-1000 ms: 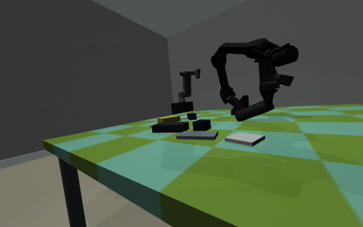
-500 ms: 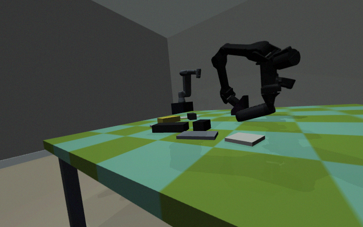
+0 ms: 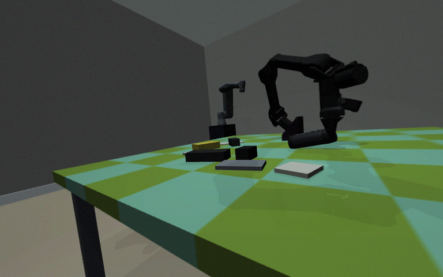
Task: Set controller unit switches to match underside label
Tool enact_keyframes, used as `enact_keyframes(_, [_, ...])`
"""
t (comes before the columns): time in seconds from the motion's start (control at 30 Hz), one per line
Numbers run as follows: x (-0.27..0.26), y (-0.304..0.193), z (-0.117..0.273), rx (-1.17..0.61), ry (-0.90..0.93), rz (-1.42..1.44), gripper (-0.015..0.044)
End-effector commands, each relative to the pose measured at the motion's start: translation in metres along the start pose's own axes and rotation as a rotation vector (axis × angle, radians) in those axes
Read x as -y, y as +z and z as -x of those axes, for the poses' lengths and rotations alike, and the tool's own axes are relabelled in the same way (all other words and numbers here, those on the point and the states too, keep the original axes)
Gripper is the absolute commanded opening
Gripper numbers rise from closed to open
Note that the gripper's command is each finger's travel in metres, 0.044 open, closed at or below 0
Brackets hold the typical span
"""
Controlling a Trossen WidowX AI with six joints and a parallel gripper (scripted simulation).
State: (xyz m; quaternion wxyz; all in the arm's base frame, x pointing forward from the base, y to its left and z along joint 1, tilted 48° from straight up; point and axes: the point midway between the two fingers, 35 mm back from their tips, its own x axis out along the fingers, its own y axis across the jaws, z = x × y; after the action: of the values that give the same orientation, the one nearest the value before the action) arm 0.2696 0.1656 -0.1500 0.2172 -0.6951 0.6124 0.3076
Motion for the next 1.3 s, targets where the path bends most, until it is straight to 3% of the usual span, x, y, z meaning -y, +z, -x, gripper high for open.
enact_keyframes(0.0, [-0.002,-0.001,-0.007,-0.012,0.007,0.009,0.0338])
enact_keyframes(0.97, [-0.001,0.003,-0.019,-0.005,0.003,0.003,0.0338])
enact_keyframes(1.1, [-0.001,0.003,-0.020,-0.005,0.003,0.002,0.0440])
enact_keyframes(1.27, [-0.001,0.003,-0.020,-0.005,0.003,0.002,0.0440])
